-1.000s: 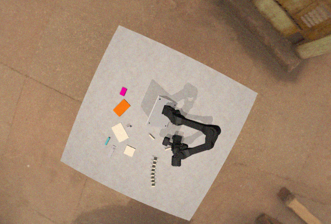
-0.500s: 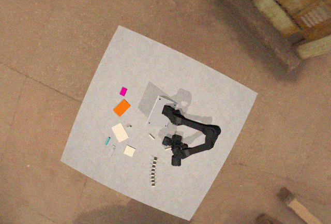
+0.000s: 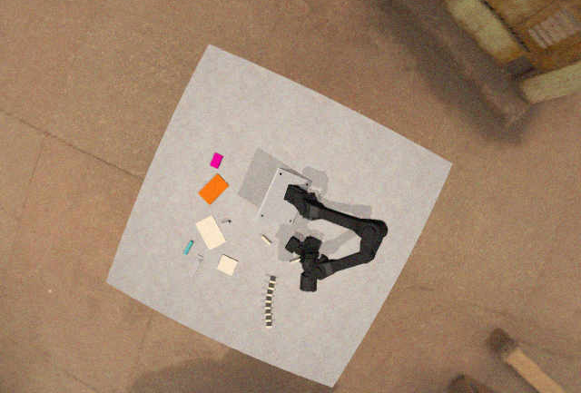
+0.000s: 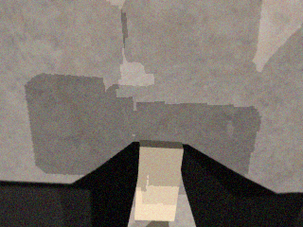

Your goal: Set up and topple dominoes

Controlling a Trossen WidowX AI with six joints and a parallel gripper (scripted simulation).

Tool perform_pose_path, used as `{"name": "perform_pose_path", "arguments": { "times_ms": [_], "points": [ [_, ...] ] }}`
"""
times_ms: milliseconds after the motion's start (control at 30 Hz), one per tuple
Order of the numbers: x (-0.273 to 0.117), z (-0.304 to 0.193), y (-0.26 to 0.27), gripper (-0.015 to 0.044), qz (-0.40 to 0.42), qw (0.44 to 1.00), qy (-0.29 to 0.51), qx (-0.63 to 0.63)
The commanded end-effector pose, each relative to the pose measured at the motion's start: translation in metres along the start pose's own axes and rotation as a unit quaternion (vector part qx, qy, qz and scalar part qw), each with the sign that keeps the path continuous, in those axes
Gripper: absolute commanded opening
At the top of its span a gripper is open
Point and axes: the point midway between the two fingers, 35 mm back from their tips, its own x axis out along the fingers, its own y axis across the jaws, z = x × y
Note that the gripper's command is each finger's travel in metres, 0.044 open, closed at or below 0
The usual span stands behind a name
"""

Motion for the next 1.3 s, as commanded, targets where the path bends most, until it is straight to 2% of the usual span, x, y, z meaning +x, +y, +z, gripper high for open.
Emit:
{"name": "perform_pose_path", "arguments": {
  "times_ms": [0,133,267,400,533,900,1267],
  "points": [
    [-0.008,-0.005,0.0,0.0107,0.004,0.988,0.005,0.156],
    [-0.019,-0.01,0.002,0.0107,0.006,0.928,0.009,0.372],
    [-0.029,-0.013,0.003,0.0107,0.007,0.822,0.013,0.569],
    [-0.04,-0.016,0.004,0.0107,0.005,0.675,0.016,0.738],
    [-0.052,-0.018,0.004,0.0107,0.003,0.493,0.019,0.87],
    [-0.074,-0.021,0.005,0.0107,-0.004,0.111,0.021,0.994],
    [-0.096,-0.021,0.006,0.0107,-0.01,-0.283,0.017,0.959]
  ]
}}
